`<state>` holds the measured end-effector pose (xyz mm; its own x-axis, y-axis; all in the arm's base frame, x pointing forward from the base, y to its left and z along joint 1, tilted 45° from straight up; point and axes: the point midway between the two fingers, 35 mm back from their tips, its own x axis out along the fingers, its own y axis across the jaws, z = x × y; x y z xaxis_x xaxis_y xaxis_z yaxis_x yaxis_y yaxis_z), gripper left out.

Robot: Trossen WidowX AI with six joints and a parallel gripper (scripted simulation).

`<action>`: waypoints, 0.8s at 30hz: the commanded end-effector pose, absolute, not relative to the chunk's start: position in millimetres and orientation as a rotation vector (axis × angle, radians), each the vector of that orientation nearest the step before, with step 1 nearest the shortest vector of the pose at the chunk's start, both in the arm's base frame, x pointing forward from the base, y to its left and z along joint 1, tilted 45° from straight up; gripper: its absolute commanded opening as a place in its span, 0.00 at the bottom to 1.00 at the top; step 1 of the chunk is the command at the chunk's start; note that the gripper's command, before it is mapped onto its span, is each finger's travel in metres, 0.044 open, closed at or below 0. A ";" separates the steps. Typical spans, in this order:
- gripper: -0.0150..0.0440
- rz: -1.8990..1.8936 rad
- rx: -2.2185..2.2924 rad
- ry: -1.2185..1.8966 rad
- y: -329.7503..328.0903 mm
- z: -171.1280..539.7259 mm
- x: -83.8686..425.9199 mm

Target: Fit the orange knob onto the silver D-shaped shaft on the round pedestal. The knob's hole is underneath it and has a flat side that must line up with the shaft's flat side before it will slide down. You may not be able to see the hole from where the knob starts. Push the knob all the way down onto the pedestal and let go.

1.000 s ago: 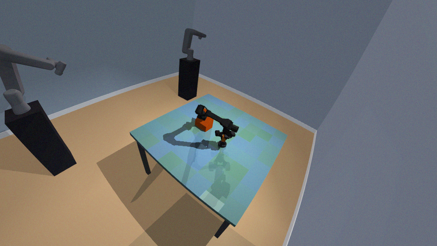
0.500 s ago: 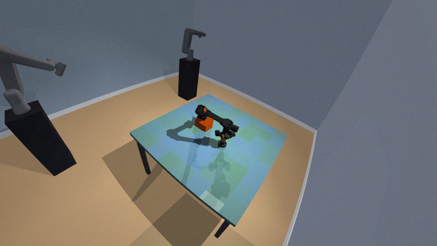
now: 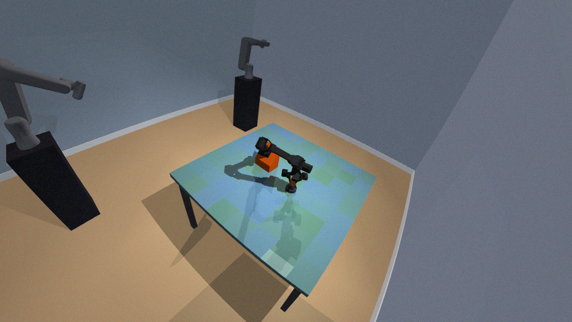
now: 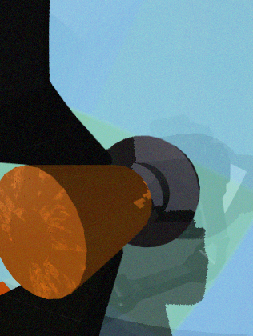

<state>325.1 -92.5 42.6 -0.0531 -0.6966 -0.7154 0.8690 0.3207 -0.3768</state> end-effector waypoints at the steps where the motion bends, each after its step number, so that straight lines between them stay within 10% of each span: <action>1: 0.25 -1.302 0.232 0.978 -93.5 41.9 324.5; 24: 0.25 -1.315 0.253 0.961 -91.3 45.0 326.1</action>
